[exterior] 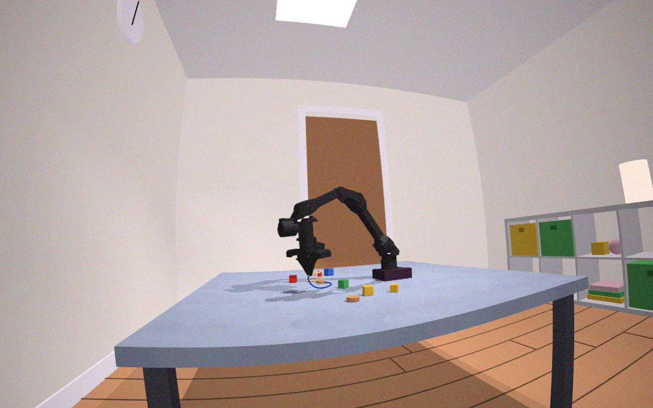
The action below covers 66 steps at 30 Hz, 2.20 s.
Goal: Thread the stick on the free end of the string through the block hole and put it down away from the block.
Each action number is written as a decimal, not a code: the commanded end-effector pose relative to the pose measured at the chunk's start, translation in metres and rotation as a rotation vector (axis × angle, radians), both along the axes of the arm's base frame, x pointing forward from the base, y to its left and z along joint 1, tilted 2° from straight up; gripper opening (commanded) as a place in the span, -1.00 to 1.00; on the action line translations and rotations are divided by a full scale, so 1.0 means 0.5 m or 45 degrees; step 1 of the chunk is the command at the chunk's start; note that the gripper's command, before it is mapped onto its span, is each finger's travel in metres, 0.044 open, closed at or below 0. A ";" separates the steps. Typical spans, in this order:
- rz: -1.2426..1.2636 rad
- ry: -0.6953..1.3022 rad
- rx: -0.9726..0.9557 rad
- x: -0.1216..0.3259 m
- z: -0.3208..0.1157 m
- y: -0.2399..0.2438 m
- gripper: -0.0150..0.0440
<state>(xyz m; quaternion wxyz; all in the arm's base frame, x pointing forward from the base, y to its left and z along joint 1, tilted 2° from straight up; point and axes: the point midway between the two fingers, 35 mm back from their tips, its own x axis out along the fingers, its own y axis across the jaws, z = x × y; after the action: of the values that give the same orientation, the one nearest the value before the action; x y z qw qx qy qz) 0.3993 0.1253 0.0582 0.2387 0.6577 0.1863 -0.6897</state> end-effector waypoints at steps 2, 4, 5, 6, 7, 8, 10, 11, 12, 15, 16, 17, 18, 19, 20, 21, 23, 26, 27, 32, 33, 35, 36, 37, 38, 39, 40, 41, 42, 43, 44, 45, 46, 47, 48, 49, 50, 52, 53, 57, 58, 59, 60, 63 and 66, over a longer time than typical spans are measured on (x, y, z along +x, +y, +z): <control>-0.004 -0.017 0.020 0.010 0.001 0.017 -0.49; -0.004 -0.022 0.024 0.013 0.001 0.022 -0.49; -0.005 -0.024 0.026 0.014 0.001 0.024 -0.49; -0.005 -0.026 0.028 0.016 0.001 0.026 -0.49; -0.005 -0.028 0.030 0.017 0.001 0.028 -0.49; -0.006 -0.030 0.032 0.018 0.001 0.030 -0.49; -0.006 -0.035 0.036 0.021 0.001 0.034 -0.49; -0.006 -0.037 0.038 0.022 0.001 0.036 -0.49; -0.007 -0.040 0.041 0.023 0.001 0.039 -0.49; -0.007 -0.047 0.047 0.027 0.001 0.045 -0.49; -0.008 -0.049 0.049 0.028 0.001 0.047 -0.49; -0.008 -0.051 0.052 0.029 0.001 0.049 -0.49; -0.008 -0.053 0.054 0.031 0.001 0.051 -0.49; -0.009 -0.056 0.056 0.032 0.001 0.053 -0.49; -0.009 -0.058 0.058 0.033 0.001 0.056 -0.49; -0.009 -0.060 0.060 0.034 0.001 0.058 -0.49; -0.010 -0.064 0.065 0.036 0.001 0.062 -0.49; -0.011 -0.071 0.071 0.040 0.001 0.068 -0.49; -0.011 -0.074 0.074 0.041 0.001 0.071 -0.49; -0.013 -0.086 0.086 0.047 0.002 0.081 -0.49; -0.013 -0.088 0.089 0.048 0.002 0.083 -0.49; -0.014 -0.093 0.094 0.050 0.002 0.088 -0.49; -0.014 -0.096 0.096 0.051 0.002 0.090 -0.49; -0.014 -0.098 0.099 0.052 0.002 0.091 -0.49; -0.014 -0.101 0.101 0.053 0.002 0.093 -0.49; -0.014 -0.103 0.103 0.053 0.002 0.094 -0.49; -0.014 -0.105 0.104 0.054 0.003 0.095 -0.49; -0.014 -0.105 0.105 0.054 0.003 0.095 -0.49; -0.014 -0.105 0.105 0.054 0.003 0.095 -0.49; -0.014 -0.105 0.105 0.054 0.003 0.095 -0.49; -0.014 -0.105 0.105 0.054 0.003 0.095 -0.49; -0.014 -0.105 0.105 0.053 0.002 0.096 -0.49; -0.014 -0.105 0.105 0.053 0.001 0.096 -0.49; -0.014 -0.105 0.105 0.052 0.000 0.097 -0.49; -0.014 -0.105 0.105 0.050 -0.002 0.098 -0.49; -0.014 -0.105 0.105 0.049 -0.003 0.099 -0.49; -0.014 -0.105 0.105 0.048 -0.005 0.100 -0.49; -0.014 -0.105 0.105 0.045 -0.009 0.102 -0.49; -0.014 -0.104 0.105 0.043 -0.010 0.103 -0.49; -0.014 -0.104 0.105 0.037 -0.018 0.107 -0.49; -0.014 -0.104 0.105 0.036 -0.020 0.108 -0.49; -0.014 -0.104 0.105 0.034 -0.021 0.109 -0.49; -0.015 -0.103 0.105 0.033 -0.023 0.110 -0.49; -0.015 -0.103 0.106 0.028 -0.029 0.113 -0.49; -0.015 -0.102 0.106 0.023 -0.034 0.116 -0.49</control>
<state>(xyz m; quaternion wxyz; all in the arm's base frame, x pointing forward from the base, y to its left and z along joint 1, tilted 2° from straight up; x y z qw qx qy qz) 0.4152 0.1786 0.0453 0.2169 0.6953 0.1984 -0.6558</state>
